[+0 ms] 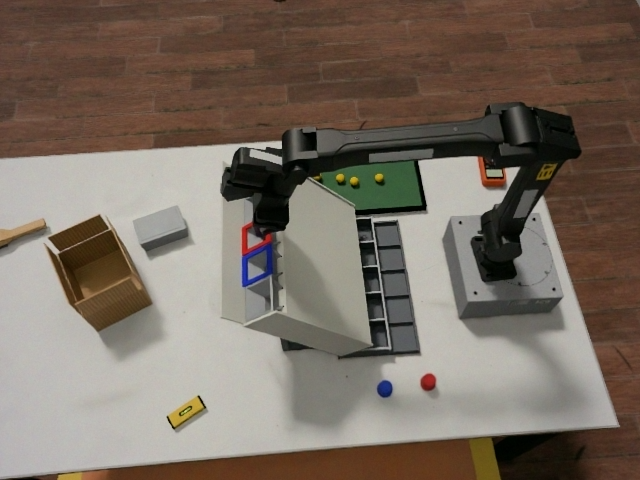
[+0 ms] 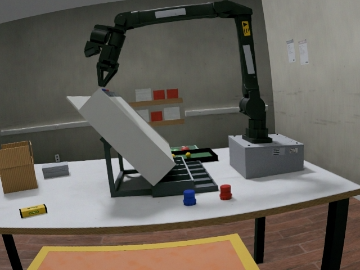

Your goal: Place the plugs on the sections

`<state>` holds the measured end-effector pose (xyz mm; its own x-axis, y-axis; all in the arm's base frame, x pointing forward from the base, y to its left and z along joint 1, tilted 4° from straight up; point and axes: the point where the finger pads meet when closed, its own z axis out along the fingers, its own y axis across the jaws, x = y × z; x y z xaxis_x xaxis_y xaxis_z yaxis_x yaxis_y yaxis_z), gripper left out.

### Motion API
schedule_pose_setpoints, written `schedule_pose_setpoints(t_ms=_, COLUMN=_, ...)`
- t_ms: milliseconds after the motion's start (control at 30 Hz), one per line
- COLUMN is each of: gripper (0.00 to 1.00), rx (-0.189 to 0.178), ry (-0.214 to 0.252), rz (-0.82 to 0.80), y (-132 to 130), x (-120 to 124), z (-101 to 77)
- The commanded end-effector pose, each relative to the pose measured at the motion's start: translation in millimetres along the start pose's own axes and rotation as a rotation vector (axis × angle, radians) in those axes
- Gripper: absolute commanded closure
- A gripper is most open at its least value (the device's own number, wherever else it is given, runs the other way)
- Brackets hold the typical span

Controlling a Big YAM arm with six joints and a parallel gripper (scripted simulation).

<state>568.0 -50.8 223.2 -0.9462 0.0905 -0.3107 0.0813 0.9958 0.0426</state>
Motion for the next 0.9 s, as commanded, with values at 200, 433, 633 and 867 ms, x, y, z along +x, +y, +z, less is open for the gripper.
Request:
schedule_pose_setpoints(t_ms=200, gripper=0.41, rx=-0.001, ry=-0.075, rz=-0.009, y=0.2, x=-27.7, z=-31.1)
schedule_pose_setpoints(t_ms=433, gripper=0.41, rx=-0.001, ry=-0.075, rz=-0.009, y=0.2, x=-27.7, z=-31.1)
schedule_pose_setpoints(t_ms=633, gripper=0.41, rx=-0.001, ry=-0.075, rz=-0.009, y=0.2, x=-27.7, z=-31.1)
schedule_pose_setpoints(t_ms=867, gripper=0.41, rx=-0.001, ry=-0.075, rz=-0.009, y=0.2, x=-32.5, z=-36.4)
